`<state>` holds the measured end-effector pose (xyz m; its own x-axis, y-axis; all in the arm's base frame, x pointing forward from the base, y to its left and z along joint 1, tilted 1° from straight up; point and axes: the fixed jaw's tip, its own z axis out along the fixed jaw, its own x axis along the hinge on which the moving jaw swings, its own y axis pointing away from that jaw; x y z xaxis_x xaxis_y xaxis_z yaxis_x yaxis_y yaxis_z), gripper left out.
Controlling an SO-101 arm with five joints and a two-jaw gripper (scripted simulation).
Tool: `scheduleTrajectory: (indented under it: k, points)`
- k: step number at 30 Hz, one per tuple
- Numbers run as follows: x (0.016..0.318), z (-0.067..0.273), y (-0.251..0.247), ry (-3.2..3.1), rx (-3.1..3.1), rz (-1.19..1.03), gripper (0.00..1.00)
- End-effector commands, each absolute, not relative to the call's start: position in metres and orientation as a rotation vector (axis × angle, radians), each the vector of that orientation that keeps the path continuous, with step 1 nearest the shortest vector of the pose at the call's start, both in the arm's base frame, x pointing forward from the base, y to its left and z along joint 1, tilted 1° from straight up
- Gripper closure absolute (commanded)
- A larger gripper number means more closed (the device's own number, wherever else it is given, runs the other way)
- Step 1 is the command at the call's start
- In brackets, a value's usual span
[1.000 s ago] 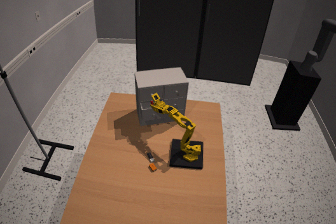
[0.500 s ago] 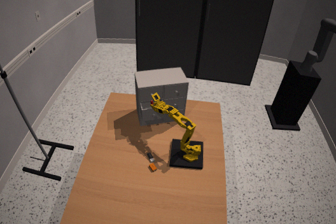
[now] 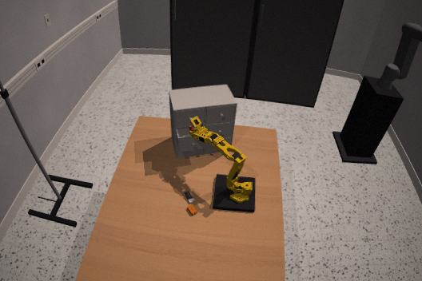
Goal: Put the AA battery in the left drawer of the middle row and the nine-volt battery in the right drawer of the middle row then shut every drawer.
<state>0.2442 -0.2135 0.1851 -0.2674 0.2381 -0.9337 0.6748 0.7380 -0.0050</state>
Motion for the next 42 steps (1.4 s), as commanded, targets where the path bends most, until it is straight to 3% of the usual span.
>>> scheduleTrajectory:
  k: [1, 42]
  points:
    - [0.241, 0.1867, -0.2136, 1.828, 0.717, -0.498, 1.0]
    - [0.24, 0.1854, -0.2139, 1.827, 0.72, -0.5, 0.98]
